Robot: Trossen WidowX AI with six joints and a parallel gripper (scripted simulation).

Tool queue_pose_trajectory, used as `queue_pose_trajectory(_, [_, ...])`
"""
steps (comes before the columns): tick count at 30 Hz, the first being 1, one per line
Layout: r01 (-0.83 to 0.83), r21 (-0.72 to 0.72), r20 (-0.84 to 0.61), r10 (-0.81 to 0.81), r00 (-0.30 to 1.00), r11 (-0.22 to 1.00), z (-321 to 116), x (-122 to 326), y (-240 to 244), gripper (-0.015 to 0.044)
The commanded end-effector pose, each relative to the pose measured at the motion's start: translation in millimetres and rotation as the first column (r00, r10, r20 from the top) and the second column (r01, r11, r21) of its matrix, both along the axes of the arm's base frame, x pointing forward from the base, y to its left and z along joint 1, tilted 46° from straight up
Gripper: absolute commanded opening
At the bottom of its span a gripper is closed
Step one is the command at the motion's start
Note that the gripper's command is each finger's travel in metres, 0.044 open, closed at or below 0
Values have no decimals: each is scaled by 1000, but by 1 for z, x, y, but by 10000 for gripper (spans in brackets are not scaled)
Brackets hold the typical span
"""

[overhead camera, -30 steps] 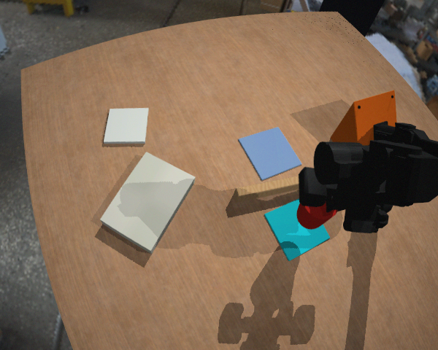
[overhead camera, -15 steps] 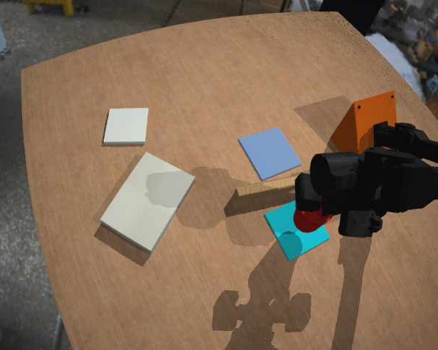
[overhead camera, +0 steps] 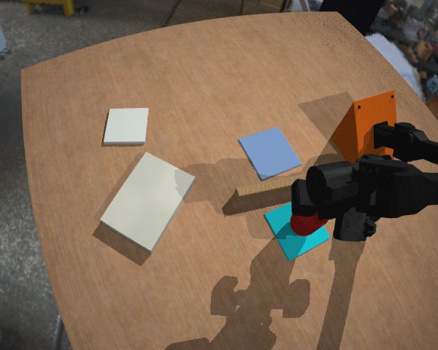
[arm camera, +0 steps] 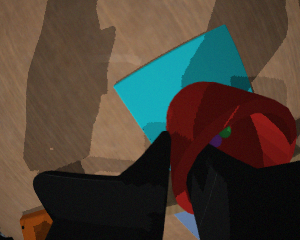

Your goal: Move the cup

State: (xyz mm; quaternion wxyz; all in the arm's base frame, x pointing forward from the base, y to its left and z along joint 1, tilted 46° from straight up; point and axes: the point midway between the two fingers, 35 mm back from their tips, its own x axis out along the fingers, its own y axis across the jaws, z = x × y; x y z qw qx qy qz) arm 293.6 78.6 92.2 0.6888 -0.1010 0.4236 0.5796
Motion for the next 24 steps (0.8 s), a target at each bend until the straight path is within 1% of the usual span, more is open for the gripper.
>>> queue_pose_trajectory(1, [4,5,-1,-4,1000,1000,-2,0,4,0])
queue_pose_trajectory(20, [0,1,0,0,1000,1000,-7,-1,8,0])
queue_pose_trajectory(24, [0,1,0,0,1000,1000,-7,-1,8,105])
